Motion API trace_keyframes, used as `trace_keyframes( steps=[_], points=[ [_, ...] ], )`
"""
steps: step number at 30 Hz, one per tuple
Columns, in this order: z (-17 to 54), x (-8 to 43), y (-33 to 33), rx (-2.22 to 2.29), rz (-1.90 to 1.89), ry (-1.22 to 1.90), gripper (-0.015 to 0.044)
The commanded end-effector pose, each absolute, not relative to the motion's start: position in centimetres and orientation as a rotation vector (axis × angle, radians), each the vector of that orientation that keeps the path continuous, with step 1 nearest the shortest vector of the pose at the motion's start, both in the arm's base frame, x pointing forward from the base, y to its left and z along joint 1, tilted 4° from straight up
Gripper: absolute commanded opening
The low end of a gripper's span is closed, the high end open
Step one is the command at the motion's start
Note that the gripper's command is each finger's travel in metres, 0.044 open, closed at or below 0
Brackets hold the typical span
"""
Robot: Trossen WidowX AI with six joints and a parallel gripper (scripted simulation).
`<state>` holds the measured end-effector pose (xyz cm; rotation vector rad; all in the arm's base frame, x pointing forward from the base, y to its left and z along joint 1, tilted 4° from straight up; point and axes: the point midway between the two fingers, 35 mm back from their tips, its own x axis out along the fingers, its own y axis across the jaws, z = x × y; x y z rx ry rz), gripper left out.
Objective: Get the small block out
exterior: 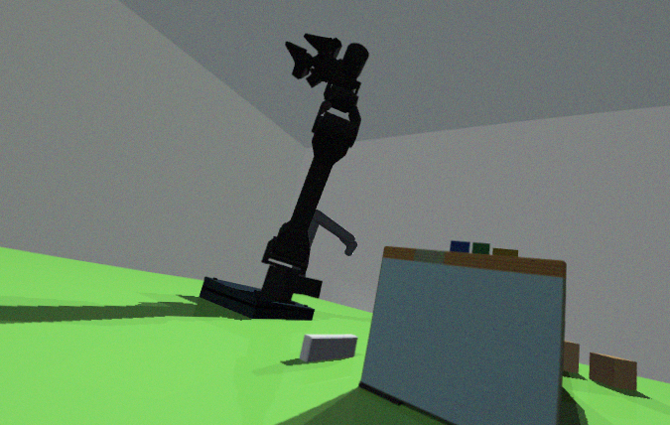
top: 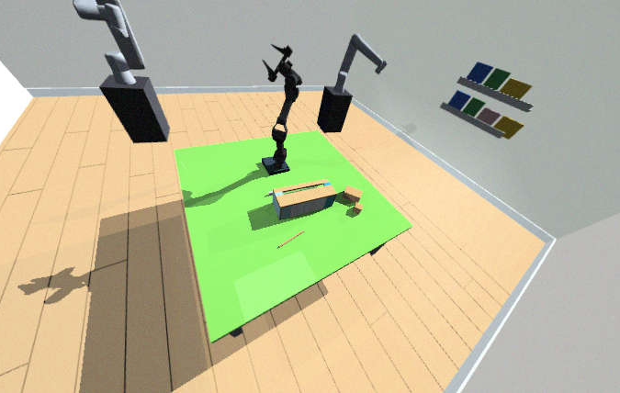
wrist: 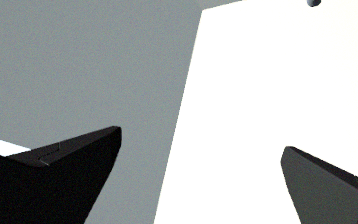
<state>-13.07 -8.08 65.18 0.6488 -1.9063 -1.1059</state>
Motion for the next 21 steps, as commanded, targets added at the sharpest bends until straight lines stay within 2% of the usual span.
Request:
trace_keyframes(
  steps=[1,9,15,21],
  points=[
    [65.2,-13.1,-8.0,0.642,-1.105,-1.912,0.0400],
    [65.2,-16.2,-3.1,0.513,-0.881,-2.235,0.0400],
    [64.9,-18.3,3.1,0.323,-0.516,-2.504,0.0400],
    [64.3,-18.7,8.3,0.151,-0.183,-2.622,0.0400]
  ],
)
